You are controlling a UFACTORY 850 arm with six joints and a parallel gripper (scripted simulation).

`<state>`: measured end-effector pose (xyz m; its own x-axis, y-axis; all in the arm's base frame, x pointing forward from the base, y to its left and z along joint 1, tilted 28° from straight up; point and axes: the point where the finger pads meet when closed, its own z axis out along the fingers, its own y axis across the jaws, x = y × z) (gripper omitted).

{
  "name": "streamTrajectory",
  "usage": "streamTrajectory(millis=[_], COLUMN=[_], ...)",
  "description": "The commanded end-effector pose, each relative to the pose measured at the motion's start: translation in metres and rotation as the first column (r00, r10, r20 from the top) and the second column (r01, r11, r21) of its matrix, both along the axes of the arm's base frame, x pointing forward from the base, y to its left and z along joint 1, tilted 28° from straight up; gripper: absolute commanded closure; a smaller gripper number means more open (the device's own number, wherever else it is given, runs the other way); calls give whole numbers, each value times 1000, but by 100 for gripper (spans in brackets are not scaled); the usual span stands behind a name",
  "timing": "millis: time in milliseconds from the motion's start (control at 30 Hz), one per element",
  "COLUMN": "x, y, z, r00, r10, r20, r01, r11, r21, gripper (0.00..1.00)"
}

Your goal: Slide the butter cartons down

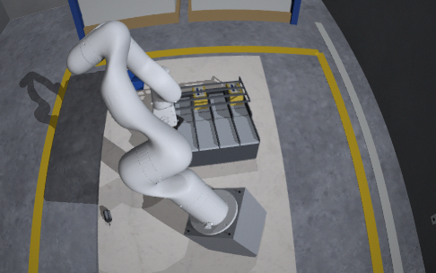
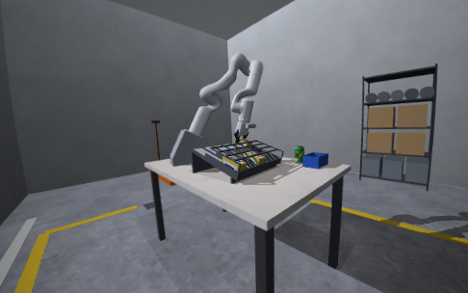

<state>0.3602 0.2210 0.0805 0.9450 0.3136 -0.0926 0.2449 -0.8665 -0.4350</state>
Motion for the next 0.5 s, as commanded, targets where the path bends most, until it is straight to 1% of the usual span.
streamTrajectory(millis=[0,100,133,467], x=[0,0,1,1], y=[0,0,0,0], z=[0,0,0,0], r00=[1000,1000,1000,1000], r10=[0,0,0,0], r20=[1,1,1,1], r01=[0,0,0,0], r11=[1000,1000,1000,1000], r21=[0,0,0,0], gripper=[25,25,23,23])
